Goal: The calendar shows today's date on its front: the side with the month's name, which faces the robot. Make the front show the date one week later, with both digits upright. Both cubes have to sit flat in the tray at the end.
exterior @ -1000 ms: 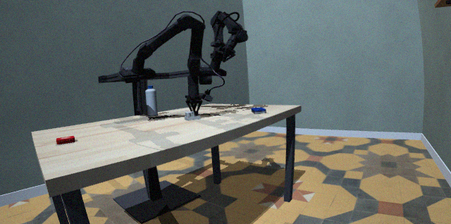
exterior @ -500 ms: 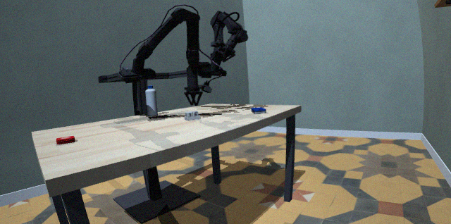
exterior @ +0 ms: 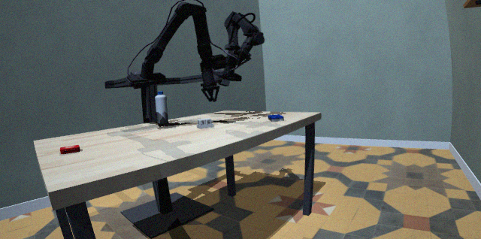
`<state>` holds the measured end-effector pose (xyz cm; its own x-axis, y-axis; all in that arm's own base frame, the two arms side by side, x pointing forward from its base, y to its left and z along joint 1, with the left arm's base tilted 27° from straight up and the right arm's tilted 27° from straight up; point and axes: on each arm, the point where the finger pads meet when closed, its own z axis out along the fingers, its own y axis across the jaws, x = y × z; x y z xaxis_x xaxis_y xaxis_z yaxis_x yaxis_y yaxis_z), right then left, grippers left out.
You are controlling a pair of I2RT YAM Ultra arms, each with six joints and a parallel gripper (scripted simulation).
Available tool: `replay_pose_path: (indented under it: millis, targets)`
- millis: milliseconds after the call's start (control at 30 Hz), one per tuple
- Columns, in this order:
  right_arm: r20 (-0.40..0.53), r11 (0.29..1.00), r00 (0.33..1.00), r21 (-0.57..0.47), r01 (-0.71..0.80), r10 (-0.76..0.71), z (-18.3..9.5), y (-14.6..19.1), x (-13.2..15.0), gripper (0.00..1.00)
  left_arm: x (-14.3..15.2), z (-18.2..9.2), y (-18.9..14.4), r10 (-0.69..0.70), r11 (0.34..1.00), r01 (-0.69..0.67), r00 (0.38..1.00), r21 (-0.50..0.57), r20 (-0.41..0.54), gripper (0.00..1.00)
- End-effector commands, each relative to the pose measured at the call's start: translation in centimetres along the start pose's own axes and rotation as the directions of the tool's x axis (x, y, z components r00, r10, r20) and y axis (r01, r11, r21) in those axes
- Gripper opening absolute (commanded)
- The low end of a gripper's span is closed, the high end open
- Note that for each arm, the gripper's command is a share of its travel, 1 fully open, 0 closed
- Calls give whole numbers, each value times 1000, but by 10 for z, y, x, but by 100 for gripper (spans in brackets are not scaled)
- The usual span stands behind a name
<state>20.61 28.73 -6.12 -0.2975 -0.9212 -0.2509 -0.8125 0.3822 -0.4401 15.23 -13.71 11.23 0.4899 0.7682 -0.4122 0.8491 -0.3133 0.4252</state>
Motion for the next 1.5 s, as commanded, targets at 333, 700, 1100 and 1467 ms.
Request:
replay_pose_path:
  millis: [333, 700, 1100, 1467]
  targets:
    - [296, 993, 948, -14, -117, 116, -14, 10, 42, 65, -5, -2, -5, 3, 1000, -3, 1000, 7, 22, 100]
    - [307, 993, 944, -15, -118, 117, -21, 10, 79, 65, -5, -2, -5, 3, 1000, -3, 1000, 7, 22, 100]
    - [298, 993, 948, -13, -115, 114, -21, 9, 82, 65, -5, -2, -5, 3, 1000, -3, 1000, 7, 22, 100]
    - [298, 993, 948, -13, -115, 114, -21, 9, 82, 65, -5, -2, -5, 3, 1000, -3, 1000, 7, 22, 100]
